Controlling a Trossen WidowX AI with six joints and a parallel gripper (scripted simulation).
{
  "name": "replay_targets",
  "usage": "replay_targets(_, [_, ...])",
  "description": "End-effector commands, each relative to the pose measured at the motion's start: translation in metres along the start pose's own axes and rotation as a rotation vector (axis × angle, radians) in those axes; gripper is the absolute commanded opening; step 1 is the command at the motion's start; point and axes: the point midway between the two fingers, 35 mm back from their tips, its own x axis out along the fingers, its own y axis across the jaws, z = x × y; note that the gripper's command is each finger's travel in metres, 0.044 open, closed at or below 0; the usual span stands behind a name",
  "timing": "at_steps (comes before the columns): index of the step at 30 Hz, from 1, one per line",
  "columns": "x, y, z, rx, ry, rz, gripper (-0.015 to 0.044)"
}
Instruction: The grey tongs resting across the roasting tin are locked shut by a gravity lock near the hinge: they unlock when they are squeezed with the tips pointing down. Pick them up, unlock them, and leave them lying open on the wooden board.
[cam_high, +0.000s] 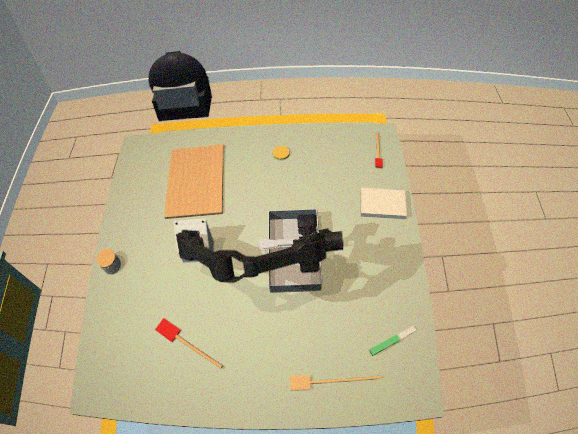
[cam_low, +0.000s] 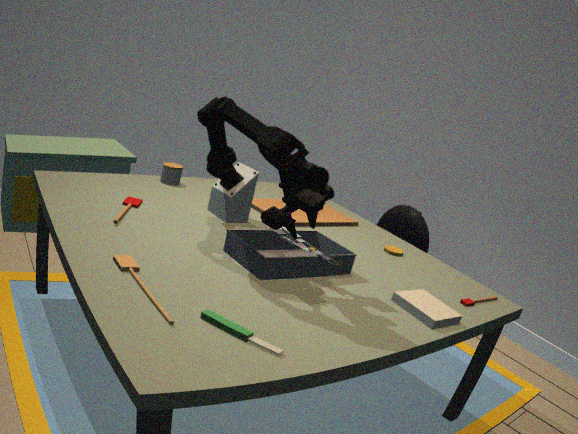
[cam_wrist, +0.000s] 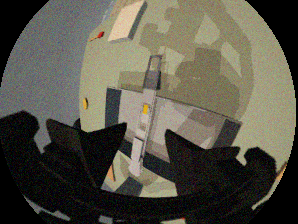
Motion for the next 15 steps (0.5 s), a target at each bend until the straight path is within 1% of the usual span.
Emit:
replay_targets(1, [0.0054,0.0020,-0.0082,-0.002,0.018,0.008,0.0260])
replay_targets(15, [0.0132,0.0030,-0.0087,-0.002,0.018,0.008,0.0260])
